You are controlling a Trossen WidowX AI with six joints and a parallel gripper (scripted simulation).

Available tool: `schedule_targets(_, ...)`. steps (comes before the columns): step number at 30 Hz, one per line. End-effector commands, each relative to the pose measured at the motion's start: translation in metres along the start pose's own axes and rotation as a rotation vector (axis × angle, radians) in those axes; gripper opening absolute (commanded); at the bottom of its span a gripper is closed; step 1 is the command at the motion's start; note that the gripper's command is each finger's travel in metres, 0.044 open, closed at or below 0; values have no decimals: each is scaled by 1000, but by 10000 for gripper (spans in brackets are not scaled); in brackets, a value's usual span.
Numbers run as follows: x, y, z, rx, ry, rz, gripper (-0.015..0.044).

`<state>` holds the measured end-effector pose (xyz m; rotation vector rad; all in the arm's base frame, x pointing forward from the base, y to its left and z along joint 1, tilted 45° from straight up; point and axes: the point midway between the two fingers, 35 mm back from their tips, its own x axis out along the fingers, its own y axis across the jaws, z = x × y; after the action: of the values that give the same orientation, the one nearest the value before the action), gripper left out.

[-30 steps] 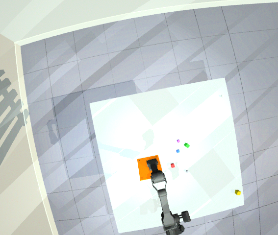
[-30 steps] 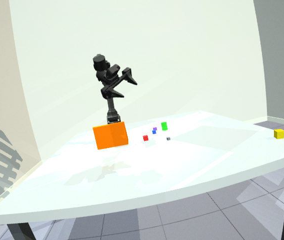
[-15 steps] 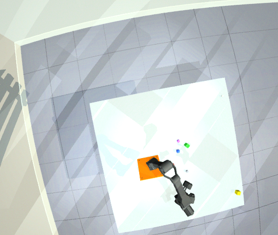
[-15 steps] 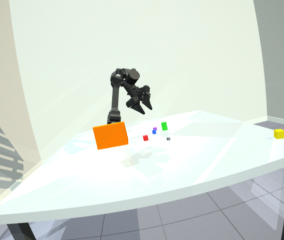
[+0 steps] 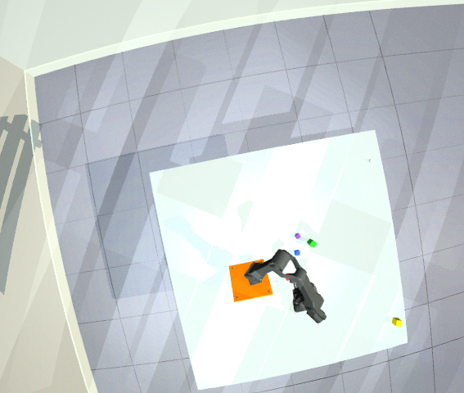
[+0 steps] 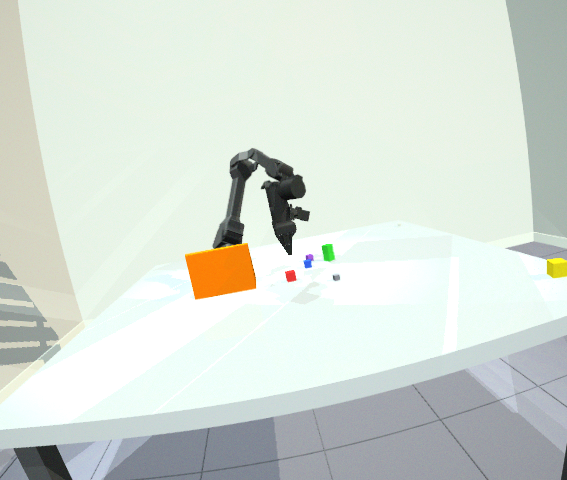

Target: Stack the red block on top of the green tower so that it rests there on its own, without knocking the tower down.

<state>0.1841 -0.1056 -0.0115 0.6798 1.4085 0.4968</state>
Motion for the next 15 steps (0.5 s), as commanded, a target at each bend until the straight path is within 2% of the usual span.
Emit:
schedule_targets(1, 6, 11, -7, -64, 44, 11, 440)
schedule_targets(8, 6, 13, -6, -64, 44, 11, 440)
schedule_targets(15, 44, 14, -7, -64, 43, 12, 440)
